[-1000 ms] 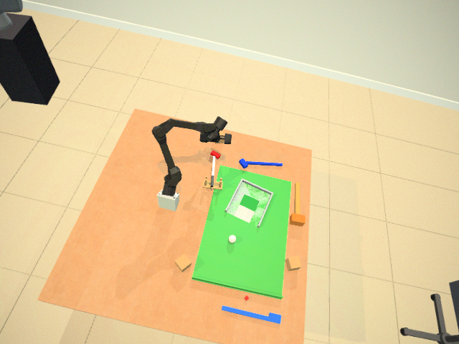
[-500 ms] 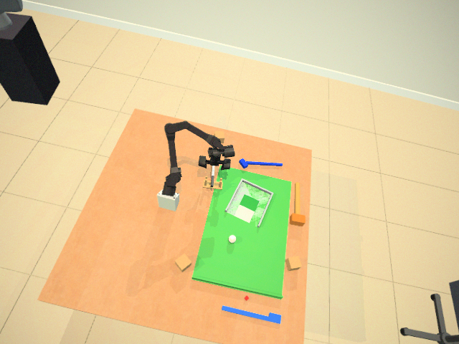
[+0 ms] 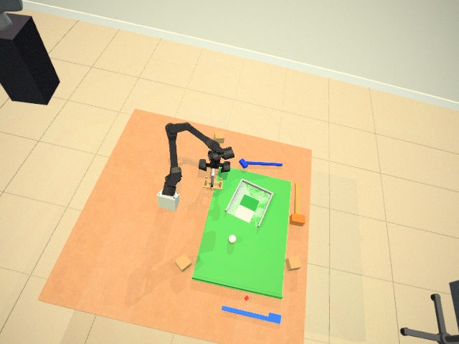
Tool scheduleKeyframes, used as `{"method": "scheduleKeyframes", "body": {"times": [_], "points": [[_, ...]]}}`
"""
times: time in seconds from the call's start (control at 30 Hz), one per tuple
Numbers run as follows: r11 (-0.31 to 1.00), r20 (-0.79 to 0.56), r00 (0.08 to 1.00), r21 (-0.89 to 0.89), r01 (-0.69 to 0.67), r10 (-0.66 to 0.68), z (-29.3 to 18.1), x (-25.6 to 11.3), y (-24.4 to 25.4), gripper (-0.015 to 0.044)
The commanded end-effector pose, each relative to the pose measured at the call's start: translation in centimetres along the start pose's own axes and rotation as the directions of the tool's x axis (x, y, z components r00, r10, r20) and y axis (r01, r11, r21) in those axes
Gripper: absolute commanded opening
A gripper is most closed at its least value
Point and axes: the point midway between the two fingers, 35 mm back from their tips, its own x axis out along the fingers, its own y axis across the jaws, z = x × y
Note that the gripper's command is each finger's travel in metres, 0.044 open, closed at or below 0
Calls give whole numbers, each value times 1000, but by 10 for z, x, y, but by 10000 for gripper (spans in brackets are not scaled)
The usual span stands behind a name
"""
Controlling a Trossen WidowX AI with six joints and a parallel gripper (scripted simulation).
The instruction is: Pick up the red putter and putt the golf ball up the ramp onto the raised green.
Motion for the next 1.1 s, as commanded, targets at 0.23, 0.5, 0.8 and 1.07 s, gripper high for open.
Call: {"method": "scheduleKeyframes", "body": {"times": [0.23, 0.5, 0.8, 1.07], "points": [[1000, -6, 1000, 12, -10, 10, -5, 18, 2, 440], [1000, -6, 1000, 12, -10, 10, -6, 30, 2, 440], [1000, -5, 1000, 12, -10, 10, -7, 39, 3, 440], [1000, 1, 1000, 4, -7, 7, -4, 36, 2, 230]]}}
